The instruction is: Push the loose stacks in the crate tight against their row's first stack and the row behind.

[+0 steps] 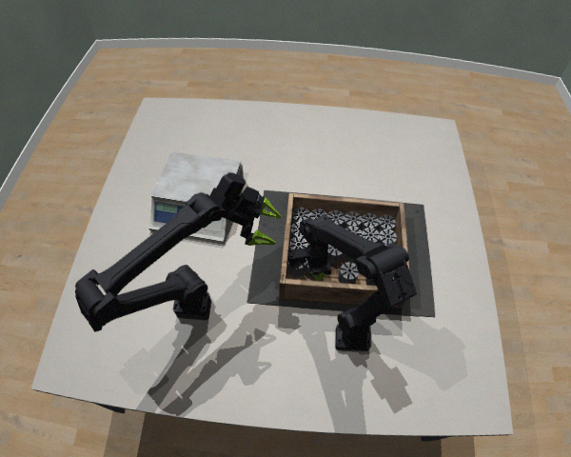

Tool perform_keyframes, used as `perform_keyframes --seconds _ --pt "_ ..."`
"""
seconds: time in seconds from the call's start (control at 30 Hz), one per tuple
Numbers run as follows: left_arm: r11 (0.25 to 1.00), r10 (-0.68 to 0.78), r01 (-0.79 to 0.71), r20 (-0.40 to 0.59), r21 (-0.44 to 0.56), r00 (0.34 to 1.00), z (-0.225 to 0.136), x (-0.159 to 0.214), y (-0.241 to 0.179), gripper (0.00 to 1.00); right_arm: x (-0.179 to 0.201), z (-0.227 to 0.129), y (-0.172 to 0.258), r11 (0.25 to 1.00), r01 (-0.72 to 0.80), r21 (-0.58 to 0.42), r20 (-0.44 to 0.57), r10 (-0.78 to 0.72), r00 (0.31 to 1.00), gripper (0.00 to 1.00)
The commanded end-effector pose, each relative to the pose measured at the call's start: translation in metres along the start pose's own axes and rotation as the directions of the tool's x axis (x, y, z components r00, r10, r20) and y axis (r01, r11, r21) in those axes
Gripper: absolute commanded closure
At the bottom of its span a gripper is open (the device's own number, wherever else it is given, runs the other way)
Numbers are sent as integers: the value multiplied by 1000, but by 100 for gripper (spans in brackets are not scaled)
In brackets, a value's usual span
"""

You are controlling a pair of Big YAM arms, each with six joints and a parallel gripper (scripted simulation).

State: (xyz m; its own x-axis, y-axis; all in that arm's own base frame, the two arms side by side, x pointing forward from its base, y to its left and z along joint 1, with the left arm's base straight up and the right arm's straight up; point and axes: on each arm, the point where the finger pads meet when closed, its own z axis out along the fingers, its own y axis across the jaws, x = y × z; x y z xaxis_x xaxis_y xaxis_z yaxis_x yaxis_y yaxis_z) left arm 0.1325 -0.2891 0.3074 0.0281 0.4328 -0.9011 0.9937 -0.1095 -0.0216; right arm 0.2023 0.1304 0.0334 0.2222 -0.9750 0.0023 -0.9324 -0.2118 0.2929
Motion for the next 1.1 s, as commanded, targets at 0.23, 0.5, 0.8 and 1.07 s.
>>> perform_keyframes --seconds 0.23,0.5,0.8,1.07 --pt "999 42 -42 22 -5 999 -4 -16 1 0 -4 -10 -10 998 15 67 16 -16 1000 100" --pt "999 42 -42 22 -5 999 -4 -16 1 0 -2 -13 -22 999 5 50 13 -6 1000 100" --pt "999 42 -42 22 -5 999 -4 -16 1 0 -2 -16 -31 999 3 49 11 -3 1000 100" --pt "999 42 -42 22 -5 999 -4 -16 1 0 -2 -21 -41 999 -5 48 11 4 1000 100"
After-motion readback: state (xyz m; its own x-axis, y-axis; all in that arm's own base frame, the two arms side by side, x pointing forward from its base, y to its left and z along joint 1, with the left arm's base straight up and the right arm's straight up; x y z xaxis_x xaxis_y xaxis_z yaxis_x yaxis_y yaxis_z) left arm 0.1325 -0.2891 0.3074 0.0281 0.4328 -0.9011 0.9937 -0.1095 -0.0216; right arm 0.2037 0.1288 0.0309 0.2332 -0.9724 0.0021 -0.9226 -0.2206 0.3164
